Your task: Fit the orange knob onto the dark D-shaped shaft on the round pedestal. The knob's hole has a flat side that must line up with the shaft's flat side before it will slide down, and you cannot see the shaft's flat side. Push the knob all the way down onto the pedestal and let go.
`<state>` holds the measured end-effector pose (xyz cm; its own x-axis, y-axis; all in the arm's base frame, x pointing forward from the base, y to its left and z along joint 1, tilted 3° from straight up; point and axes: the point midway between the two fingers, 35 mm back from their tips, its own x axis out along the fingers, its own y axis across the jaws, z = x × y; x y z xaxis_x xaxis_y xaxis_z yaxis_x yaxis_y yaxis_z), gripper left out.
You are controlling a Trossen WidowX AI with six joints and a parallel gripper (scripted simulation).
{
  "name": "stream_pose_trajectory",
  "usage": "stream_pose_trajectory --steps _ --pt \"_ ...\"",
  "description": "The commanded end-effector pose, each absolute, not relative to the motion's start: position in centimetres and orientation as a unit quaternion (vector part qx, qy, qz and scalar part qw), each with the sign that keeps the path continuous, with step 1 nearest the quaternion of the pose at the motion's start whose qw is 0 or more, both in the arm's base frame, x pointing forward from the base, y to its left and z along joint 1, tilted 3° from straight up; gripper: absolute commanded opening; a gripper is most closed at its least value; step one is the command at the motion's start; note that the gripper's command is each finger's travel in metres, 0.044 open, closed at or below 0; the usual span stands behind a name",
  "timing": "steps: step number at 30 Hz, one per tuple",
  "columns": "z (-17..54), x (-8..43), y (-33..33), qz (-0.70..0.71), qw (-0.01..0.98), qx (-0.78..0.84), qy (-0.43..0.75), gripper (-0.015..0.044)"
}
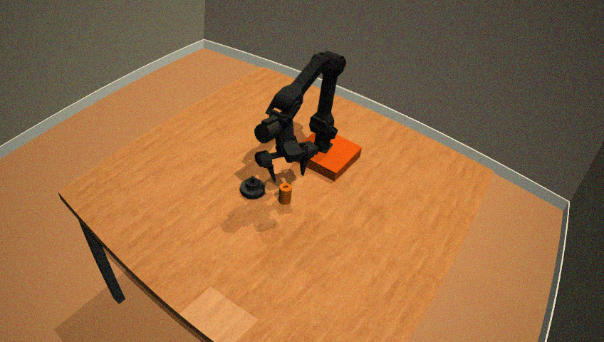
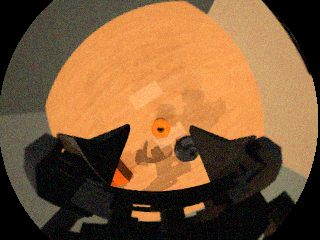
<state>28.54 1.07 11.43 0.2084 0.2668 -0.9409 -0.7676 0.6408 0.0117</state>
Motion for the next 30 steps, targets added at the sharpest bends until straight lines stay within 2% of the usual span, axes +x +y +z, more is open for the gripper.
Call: stream_pose_trajectory --steps 1,12,22,30 --pt "13.05 28.27 0.95 0.311 0.675 -0.301 0.597 0.0440" --pt "13.47 28.19 0.88 0.296 0.663 -0.310 0.614 0.0440" --pt "13.36 28.29 0.79 -0.007 0.732 0.016 0.681 0.0440" --pt "13.35 28.29 0.78 -0.030 0.731 0.041 0.680 0.0440"
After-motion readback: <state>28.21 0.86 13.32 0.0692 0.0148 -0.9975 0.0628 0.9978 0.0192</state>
